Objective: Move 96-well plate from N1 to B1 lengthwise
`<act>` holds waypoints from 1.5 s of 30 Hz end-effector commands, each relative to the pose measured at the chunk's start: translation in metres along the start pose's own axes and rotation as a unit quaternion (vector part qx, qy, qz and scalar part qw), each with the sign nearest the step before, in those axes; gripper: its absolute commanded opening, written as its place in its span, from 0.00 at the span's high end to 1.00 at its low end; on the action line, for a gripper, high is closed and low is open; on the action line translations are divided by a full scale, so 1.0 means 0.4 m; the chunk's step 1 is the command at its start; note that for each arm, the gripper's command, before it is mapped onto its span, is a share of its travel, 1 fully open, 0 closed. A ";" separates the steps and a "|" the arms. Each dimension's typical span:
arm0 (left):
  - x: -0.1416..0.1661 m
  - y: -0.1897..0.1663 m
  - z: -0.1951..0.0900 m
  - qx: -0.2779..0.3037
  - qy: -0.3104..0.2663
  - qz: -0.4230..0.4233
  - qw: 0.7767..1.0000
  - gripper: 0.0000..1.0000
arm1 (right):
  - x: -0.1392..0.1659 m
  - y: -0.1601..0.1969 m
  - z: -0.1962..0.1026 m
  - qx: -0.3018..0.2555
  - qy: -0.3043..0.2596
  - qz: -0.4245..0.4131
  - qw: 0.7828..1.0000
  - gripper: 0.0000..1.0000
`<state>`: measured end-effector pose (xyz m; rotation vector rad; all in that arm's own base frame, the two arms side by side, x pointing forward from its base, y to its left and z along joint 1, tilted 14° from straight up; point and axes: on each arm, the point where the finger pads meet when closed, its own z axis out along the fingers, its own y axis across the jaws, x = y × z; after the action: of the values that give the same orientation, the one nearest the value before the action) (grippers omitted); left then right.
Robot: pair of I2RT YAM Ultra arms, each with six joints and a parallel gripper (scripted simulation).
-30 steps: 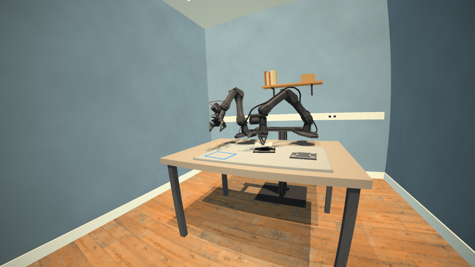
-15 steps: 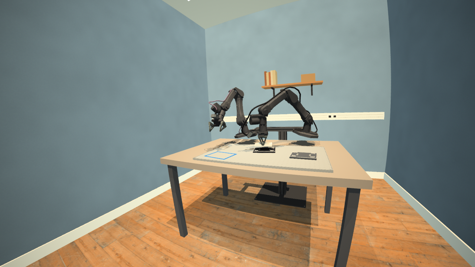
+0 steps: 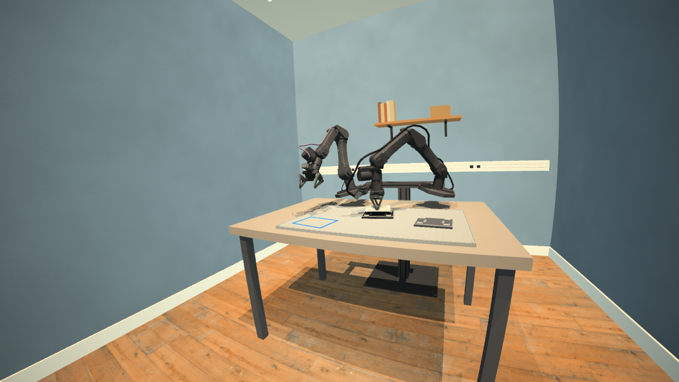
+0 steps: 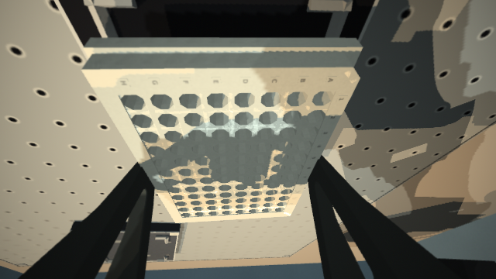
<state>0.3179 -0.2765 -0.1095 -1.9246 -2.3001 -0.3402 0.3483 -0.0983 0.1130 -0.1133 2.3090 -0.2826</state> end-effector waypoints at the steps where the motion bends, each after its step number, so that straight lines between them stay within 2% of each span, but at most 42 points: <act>1: -0.001 0.005 -0.007 -0.002 -0.004 0.001 1.000 0.21 | -0.040 -0.011 -0.017 0.004 -0.021 -0.002 1.000 0.00; 12: -0.005 0.012 0.052 -0.005 -0.009 0.008 1.000 0.21 | -0.040 -0.011 -0.017 0.004 -0.021 -0.002 1.000 0.00; 15: -0.019 0.017 0.043 -0.011 -0.017 0.009 1.000 0.21 | -0.040 -0.011 -0.017 0.004 -0.021 -0.002 1.000 0.00; 21: 0.000 0.005 0.095 -0.001 -0.006 0.009 1.000 0.21 | -0.040 -0.011 -0.017 0.004 -0.021 -0.002 1.000 0.00; 24: -0.007 0.010 0.042 0.000 -0.006 0.008 1.000 0.21 | -0.040 -0.011 -0.017 0.004 -0.021 -0.002 1.000 0.00; 27: -0.007 0.010 0.042 0.000 -0.006 0.008 1.000 0.21 | -0.040 -0.011 -0.017 0.004 -0.021 -0.002 1.000 0.00; 29: -0.006 0.010 0.042 0.000 -0.006 0.008 1.000 0.00 | -0.040 -0.011 -0.017 0.004 -0.021 -0.002 1.000 0.00; 45: -0.041 0.006 -0.025 -0.012 -0.033 0.005 0.999 0.00 | -0.040 -0.011 -0.017 0.004 -0.021 -0.002 1.000 0.00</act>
<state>0.3181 -0.2742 -0.1278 -1.9484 -2.2855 -0.3346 0.3483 -0.0983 0.1130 -0.1133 2.3090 -0.2826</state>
